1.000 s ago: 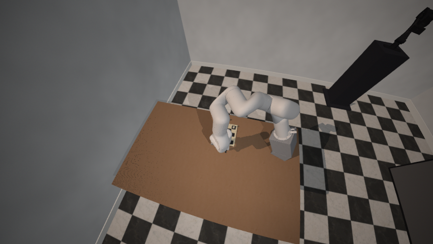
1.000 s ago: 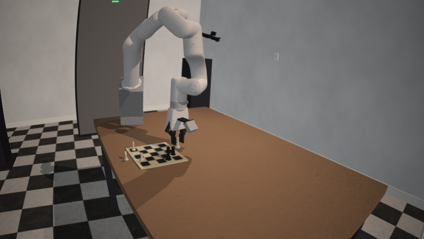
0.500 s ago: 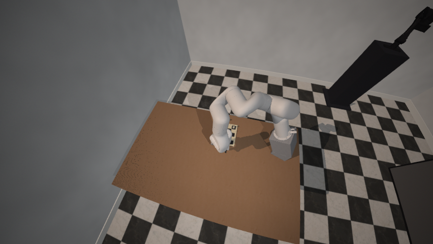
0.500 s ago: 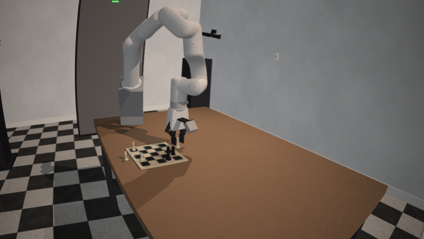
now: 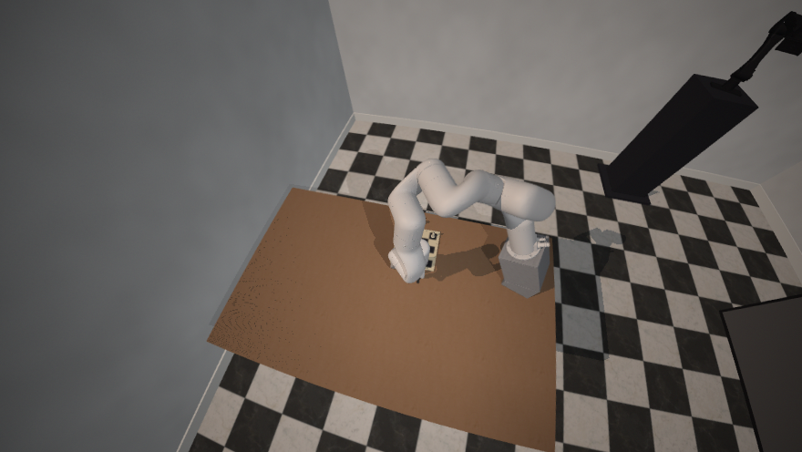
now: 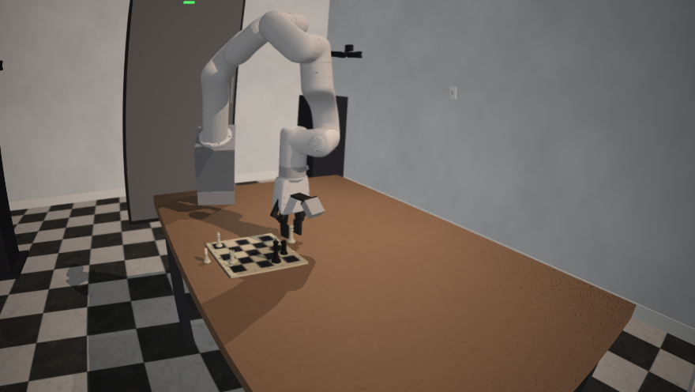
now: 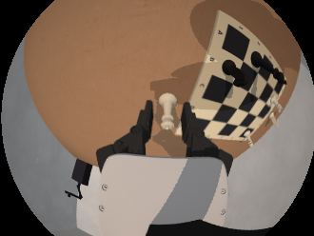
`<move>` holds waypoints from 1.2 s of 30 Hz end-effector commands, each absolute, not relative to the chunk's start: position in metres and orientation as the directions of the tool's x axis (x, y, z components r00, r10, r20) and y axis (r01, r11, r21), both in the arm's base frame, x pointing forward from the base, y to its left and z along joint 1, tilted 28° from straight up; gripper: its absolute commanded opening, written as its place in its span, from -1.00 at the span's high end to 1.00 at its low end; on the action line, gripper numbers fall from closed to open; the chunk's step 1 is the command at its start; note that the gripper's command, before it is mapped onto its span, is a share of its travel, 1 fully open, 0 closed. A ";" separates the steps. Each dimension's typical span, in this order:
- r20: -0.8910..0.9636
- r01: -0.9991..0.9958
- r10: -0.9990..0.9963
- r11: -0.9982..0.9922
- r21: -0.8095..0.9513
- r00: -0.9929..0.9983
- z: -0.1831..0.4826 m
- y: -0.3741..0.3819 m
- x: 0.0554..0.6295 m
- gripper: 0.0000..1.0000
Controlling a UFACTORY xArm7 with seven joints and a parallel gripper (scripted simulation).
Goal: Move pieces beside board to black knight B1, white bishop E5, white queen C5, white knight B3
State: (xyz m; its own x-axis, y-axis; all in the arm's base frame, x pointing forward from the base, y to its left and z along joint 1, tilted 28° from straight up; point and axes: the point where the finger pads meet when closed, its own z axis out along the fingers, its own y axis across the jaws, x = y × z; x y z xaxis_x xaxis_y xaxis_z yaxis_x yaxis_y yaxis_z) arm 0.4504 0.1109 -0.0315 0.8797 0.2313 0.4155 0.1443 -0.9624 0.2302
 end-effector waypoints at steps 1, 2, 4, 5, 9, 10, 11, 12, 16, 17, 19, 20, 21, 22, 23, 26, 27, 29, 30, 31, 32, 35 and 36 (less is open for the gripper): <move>0.417 0.145 0.231 -0.963 0.229 0.879 -0.031 0.112 0.451 0.16; 0.417 0.145 0.231 -0.963 0.229 0.879 -0.031 0.112 0.451 0.16; 0.417 0.145 0.231 -0.963 0.229 0.879 -0.031 0.112 0.451 0.16; 0.417 0.145 0.231 -0.963 0.229 0.879 -0.031 0.112 0.451 1.00; 0.417 0.145 0.231 -0.963 0.229 0.879 -0.031 0.112 0.451 1.00; 0.417 0.145 0.231 -0.963 0.229 0.879 -0.031 0.112 0.451 1.00; 0.417 0.145 0.231 -0.963 0.229 0.879 -0.031 0.112 0.451 1.00; 0.417 0.145 0.231 -0.963 0.229 0.879 -0.031 0.112 0.451 1.00; 0.417 0.145 0.231 -0.963 0.229 0.879 -0.031 0.112 0.451 1.00; 0.417 0.145 0.231 -0.963 0.229 0.879 -0.031 0.112 0.451 1.00; 0.417 0.145 0.231 -0.963 0.229 0.879 -0.031 0.112 0.451 1.00; 0.417 0.145 0.231 -0.963 0.229 0.879 -0.031 0.112 0.451 1.00; 0.417 0.145 0.231 -0.963 0.229 0.879 -0.031 0.112 0.451 1.00; 0.417 0.145 0.231 -0.963 0.229 0.879 -0.031 0.112 0.451 1.00; 0.417 0.145 0.231 -0.963 0.229 0.879 -0.031 0.112 0.451 1.00; 0.417 0.145 0.231 -0.963 0.229 0.879 -0.031 0.112 0.451 1.00; 0.417 0.145 0.231 -0.963 0.229 0.879 -0.031 0.112 0.451 1.00; 0.417 0.145 0.231 -0.963 0.229 0.879 -0.031 0.112 0.451 1.00; 0.417 0.145 0.231 -0.963 0.229 0.879 -0.031 0.112 0.451 1.00; 0.417 0.145 0.231 -0.963 0.229 0.879 -0.031 0.112 0.451 1.00; 0.417 0.145 0.231 -0.963 0.229 0.879 -0.031 0.112 0.451 1.00; 0.417 0.145 0.231 -0.963 0.229 0.879 -0.031 0.112 0.451 1.00; 0.417 0.145 0.231 -0.963 0.229 0.879 -0.031 0.112 0.451 1.00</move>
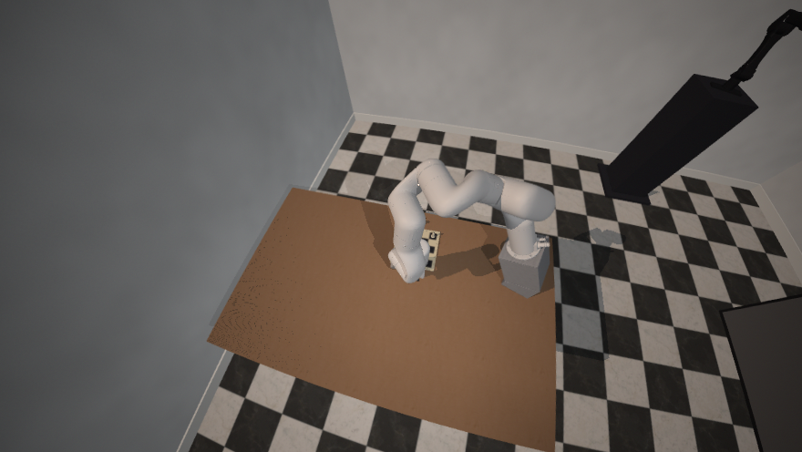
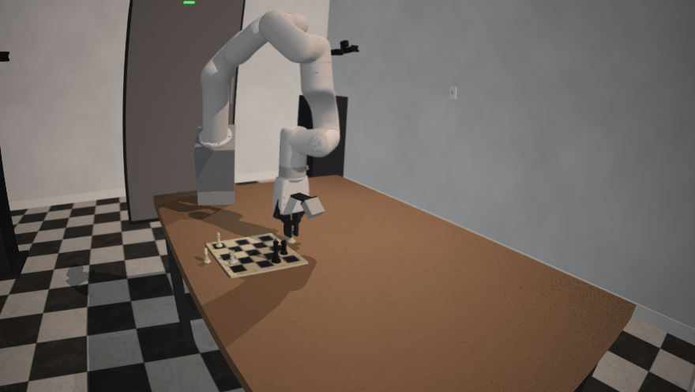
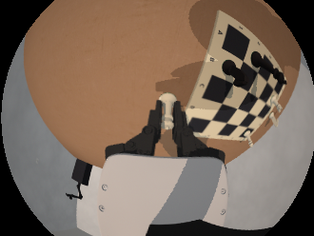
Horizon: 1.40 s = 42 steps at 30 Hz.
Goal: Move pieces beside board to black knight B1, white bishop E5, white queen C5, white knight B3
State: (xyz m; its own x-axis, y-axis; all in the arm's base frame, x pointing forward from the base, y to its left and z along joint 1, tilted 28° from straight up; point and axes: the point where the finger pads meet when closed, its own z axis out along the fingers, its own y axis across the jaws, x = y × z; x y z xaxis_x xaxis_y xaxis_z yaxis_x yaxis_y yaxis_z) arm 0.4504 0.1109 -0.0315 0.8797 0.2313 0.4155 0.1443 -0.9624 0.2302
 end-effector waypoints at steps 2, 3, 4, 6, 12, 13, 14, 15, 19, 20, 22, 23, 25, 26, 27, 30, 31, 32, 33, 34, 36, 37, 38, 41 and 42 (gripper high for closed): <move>0.417 0.145 0.231 -0.963 0.229 0.879 -0.031 0.112 0.451 1.00; 0.417 0.145 0.231 -0.963 0.229 0.879 -0.031 0.112 0.451 1.00; 0.417 0.145 0.231 -0.963 0.229 0.879 -0.030 0.112 0.451 1.00; 0.417 0.145 0.231 -0.963 0.229 0.879 -0.029 0.112 0.450 1.00; 0.417 0.145 0.231 -0.963 0.229 0.879 -0.010 0.115 0.440 1.00; 0.417 0.145 0.231 -0.963 0.229 0.879 -0.005 0.116 0.438 1.00; 0.417 0.145 0.231 -0.963 0.229 0.879 -0.001 0.117 0.435 1.00; 0.417 0.145 0.231 -0.963 0.229 0.879 -0.001 0.117 0.435 1.00; 0.417 0.145 0.231 -0.963 0.229 0.879 0.013 0.119 0.428 1.00; 0.417 0.145 0.231 -0.963 0.229 0.879 0.018 0.120 0.426 1.00; 0.417 0.145 0.231 -0.963 0.229 0.879 0.026 0.121 0.421 1.00; 0.417 0.145 0.231 -0.963 0.229 0.879 0.030 0.121 0.419 1.00; 0.417 0.145 0.231 -0.963 0.229 0.879 0.037 0.123 0.416 1.00; 0.417 0.145 0.231 -0.963 0.229 0.879 0.041 0.123 0.414 1.00; 0.417 0.145 0.231 -0.963 0.229 0.879 0.044 0.124 0.413 1.00; 0.417 0.145 0.231 -0.963 0.229 0.879 0.051 0.125 0.409 1.00; 0.417 0.145 0.231 -0.963 0.229 0.879 0.052 0.125 0.408 1.00; 0.417 0.145 0.231 -0.963 0.229 0.879 0.052 0.125 0.408 1.00; 0.417 0.145 0.231 -0.963 0.229 0.879 0.052 0.125 0.408 1.00; 0.417 0.145 0.231 -0.963 0.229 0.879 0.054 0.125 0.407 1.00; 0.417 0.145 0.231 -0.963 0.229 0.879 0.056 0.126 0.406 1.00; 0.417 0.145 0.231 -0.963 0.229 0.879 0.056 0.126 0.406 1.00; 0.417 0.145 0.231 -0.963 0.229 0.879 0.057 0.126 0.406 1.00; 0.417 0.145 0.231 -0.963 0.229 0.879 0.057 0.126 0.405 1.00; 0.417 0.145 0.231 -0.963 0.229 0.879 0.057 0.126 0.405 1.00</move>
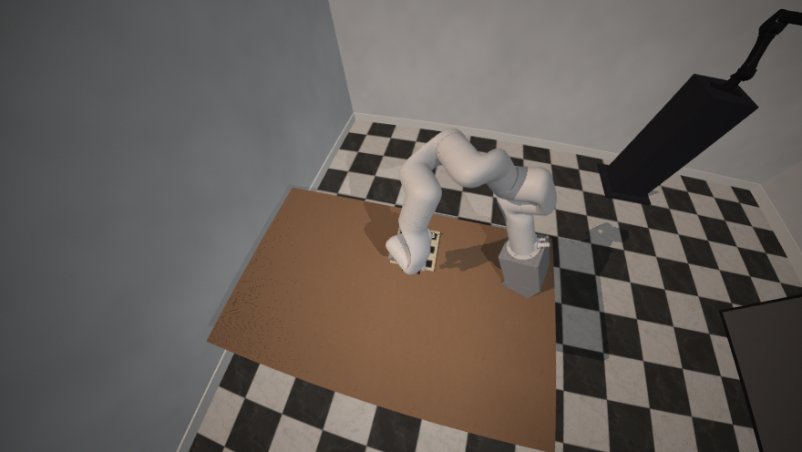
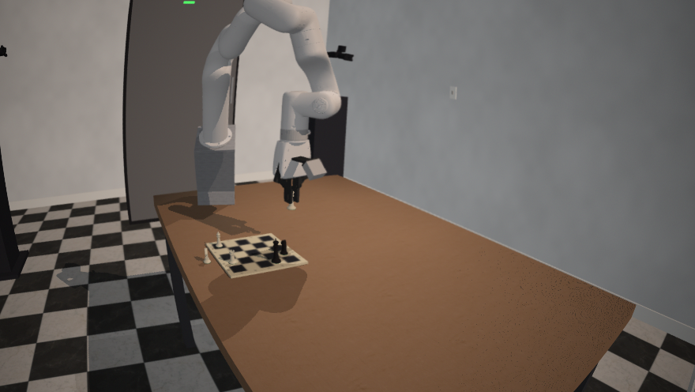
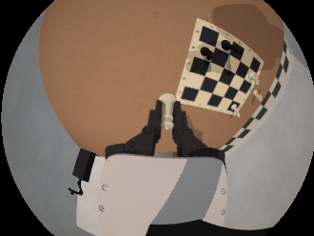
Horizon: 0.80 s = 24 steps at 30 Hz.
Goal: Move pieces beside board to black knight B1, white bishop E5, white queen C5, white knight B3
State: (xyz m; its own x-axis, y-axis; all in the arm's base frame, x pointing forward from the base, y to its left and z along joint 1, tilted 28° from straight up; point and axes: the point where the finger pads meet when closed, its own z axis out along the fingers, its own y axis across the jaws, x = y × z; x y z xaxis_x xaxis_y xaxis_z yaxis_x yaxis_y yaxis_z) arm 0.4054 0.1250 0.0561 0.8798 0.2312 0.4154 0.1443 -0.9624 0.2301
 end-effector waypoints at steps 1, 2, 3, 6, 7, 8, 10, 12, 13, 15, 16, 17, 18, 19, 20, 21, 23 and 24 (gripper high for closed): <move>0.417 0.145 0.231 -0.963 0.229 0.879 0.057 0.126 0.405 1.00; 0.417 0.145 0.231 -0.963 0.229 0.879 0.057 0.126 0.405 1.00; 0.417 0.145 0.231 -0.963 0.229 0.879 0.057 0.126 0.405 1.00; 0.417 0.145 0.231 -0.963 0.229 0.879 0.057 0.126 0.406 1.00; 0.417 0.145 0.231 -0.963 0.229 0.879 0.057 0.126 0.406 1.00; 0.417 0.145 0.231 -0.963 0.229 0.879 0.057 0.126 0.406 1.00; 0.422 0.141 0.228 -0.964 0.227 0.878 0.061 0.121 0.409 1.00; 0.434 0.129 0.216 -0.967 0.221 0.875 0.073 0.106 0.419 1.00; 0.441 0.121 0.207 -0.969 0.216 0.873 0.081 0.094 0.425 1.00; 0.449 0.110 0.196 -0.971 0.210 0.872 0.089 0.079 0.432 1.00; 0.456 0.097 0.183 -0.974 0.204 0.871 0.098 0.061 0.438 1.00; 0.462 0.084 0.168 -0.977 0.198 0.871 0.105 0.041 0.443 1.00; 0.462 0.084 0.168 -0.977 0.198 0.871 0.105 0.041 0.443 1.00; 0.465 0.070 0.153 -0.979 0.191 0.872 0.111 0.020 0.447 1.00; 0.465 0.070 0.153 -0.979 0.191 0.872 0.111 0.020 0.447 1.00; 0.465 0.057 0.138 -0.981 0.185 0.874 0.115 -0.001 0.448 1.00; 0.464 0.045 0.124 -0.983 0.179 0.877 0.117 -0.022 0.448 1.00; 0.464 0.045 0.124 -0.983 0.179 0.877 0.117 -0.022 0.448 1.00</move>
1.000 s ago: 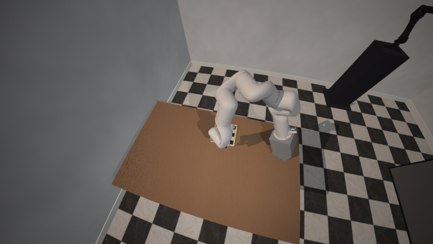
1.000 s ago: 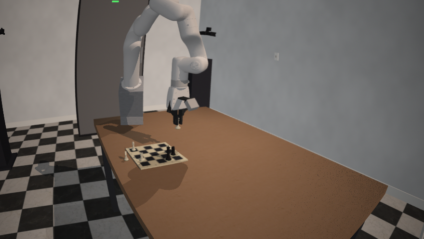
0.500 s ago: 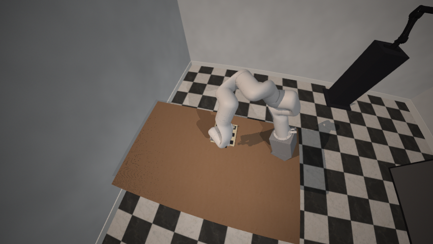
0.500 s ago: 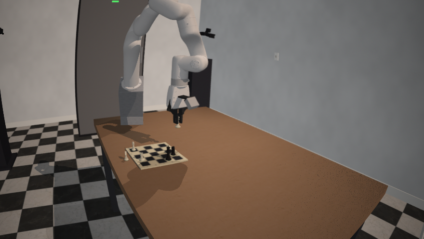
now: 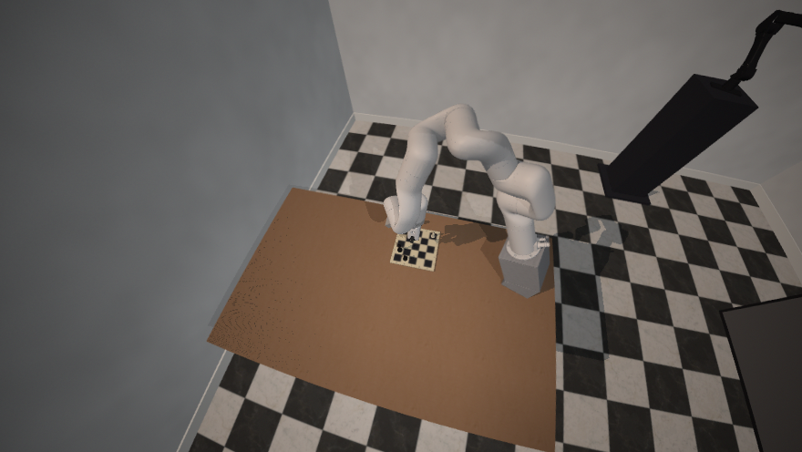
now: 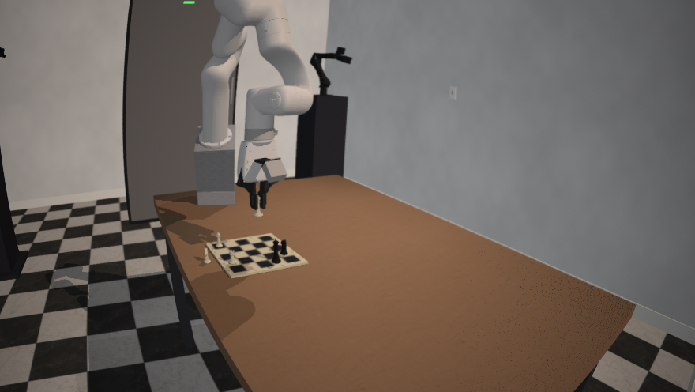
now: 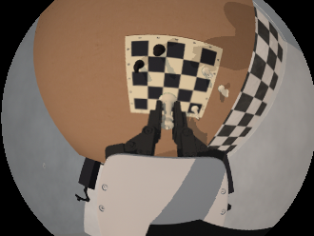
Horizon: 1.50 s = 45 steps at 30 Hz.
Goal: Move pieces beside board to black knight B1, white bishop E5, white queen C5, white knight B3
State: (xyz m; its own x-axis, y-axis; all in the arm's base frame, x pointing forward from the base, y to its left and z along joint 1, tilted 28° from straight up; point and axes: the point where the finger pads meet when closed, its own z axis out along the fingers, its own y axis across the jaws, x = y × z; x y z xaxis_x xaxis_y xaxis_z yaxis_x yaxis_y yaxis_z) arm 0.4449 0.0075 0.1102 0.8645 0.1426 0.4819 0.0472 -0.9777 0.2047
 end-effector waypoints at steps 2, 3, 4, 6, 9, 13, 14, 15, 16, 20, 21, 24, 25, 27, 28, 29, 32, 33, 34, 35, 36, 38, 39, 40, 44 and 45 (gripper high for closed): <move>0.460 0.034 0.112 -0.984 0.174 0.881 0.117 -0.040 0.447 1.00; 0.456 0.025 0.101 -0.985 0.170 0.884 0.117 -0.055 0.445 1.00; 0.453 0.018 0.093 -0.986 0.167 0.887 0.116 -0.067 0.444 1.00; 0.450 0.013 0.087 -0.986 0.165 0.889 0.115 -0.076 0.442 1.00; 0.447 0.009 0.083 -0.986 0.164 0.891 0.114 -0.083 0.440 1.00; 0.447 0.009 0.083 -0.986 0.164 0.891 0.114 -0.083 0.440 1.00; 0.447 0.009 0.083 -0.986 0.164 0.891 0.114 -0.083 0.440 1.00; 0.447 0.009 0.083 -0.986 0.164 0.891 0.114 -0.083 0.440 1.00; 0.447 0.009 0.083 -0.986 0.164 0.891 0.114 -0.083 0.440 1.00; 0.447 0.009 0.083 -0.986 0.164 0.891 0.114 -0.083 0.440 1.00; 0.447 0.009 0.083 -0.986 0.164 0.891 0.114 -0.083 0.440 1.00; 0.447 0.009 0.083 -0.986 0.164 0.891 0.114 -0.083 0.440 1.00; 0.447 0.009 0.083 -0.986 0.164 0.891 0.114 -0.083 0.440 1.00; 0.447 0.009 0.083 -0.986 0.164 0.891 0.113 -0.083 0.440 1.00; 0.447 0.009 0.083 -0.986 0.164 0.891 0.113 -0.083 0.440 1.00; 0.447 0.009 0.083 -0.986 0.164 0.891 0.113 -0.083 0.441 1.00; 0.446 0.009 0.083 -0.986 0.164 0.891 0.112 -0.083 0.441 1.00; 0.446 0.009 0.083 -0.986 0.164 0.891 0.111 -0.083 0.441 1.00; 0.446 0.009 0.083 -0.986 0.164 0.891 0.111 -0.083 0.441 1.00; 0.446 0.009 0.083 -0.986 0.164 0.891 0.111 -0.083 0.441 1.00; 0.446 0.009 0.083 -0.986 0.164 0.891 0.111 -0.083 0.442 1.00; 0.447 0.010 0.083 -0.986 0.164 0.891 0.110 -0.083 0.442 1.00; 0.447 0.010 0.083 -0.987 0.163 0.891 0.109 -0.083 0.442 1.00; 0.447 0.010 0.083 -0.986 0.164 0.891 0.109 -0.083 0.443 1.00; 0.446 0.010 0.083 -0.986 0.164 0.891 0.106 -0.084 0.444 1.00; 0.447 0.010 0.083 -0.986 0.164 0.891 0.106 -0.084 0.444 1.00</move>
State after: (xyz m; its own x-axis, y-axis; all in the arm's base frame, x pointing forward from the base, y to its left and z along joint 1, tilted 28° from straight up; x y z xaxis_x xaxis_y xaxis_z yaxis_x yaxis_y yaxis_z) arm 0.4426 -0.0837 0.1063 0.8920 0.0828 0.4443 0.0096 -0.9863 0.1646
